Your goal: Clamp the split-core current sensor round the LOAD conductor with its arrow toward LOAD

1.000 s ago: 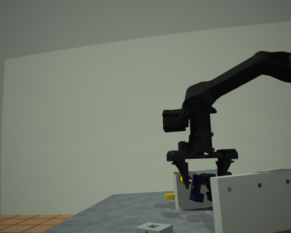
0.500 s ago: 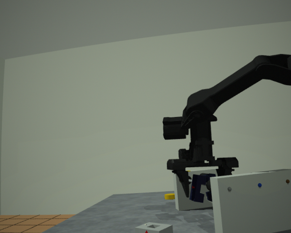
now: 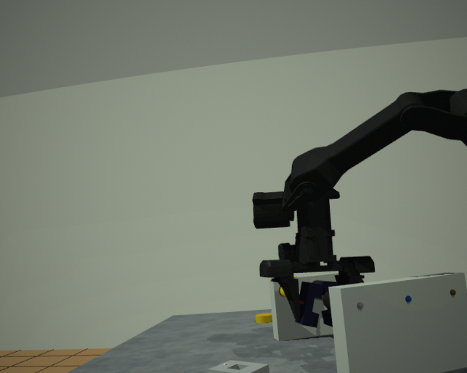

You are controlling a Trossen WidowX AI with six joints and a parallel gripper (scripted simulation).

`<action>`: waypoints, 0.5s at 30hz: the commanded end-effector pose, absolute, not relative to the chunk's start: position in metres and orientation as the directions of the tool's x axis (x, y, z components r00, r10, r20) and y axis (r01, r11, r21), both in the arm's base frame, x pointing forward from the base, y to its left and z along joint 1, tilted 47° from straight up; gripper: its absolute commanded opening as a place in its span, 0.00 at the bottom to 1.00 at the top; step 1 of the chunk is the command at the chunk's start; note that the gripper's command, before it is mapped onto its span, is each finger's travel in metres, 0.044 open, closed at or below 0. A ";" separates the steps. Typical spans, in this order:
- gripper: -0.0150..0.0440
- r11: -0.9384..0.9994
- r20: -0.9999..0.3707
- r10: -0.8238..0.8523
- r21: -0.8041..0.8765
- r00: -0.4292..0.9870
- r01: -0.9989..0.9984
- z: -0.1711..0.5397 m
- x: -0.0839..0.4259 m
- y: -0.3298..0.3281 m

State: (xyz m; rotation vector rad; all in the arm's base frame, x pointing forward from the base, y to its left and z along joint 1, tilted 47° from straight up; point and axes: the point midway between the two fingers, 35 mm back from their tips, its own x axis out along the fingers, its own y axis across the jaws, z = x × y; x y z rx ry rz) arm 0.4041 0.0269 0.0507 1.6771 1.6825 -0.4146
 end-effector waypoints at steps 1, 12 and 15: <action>0.84 0.105 -0.674 0.732 0.256 0.100 0.961 0.051 0.404 0.027; 0.65 0.105 -0.674 0.732 0.256 0.100 0.961 0.051 0.404 0.027; 0.52 0.105 -0.674 0.732 0.256 0.100 0.961 0.051 0.404 0.027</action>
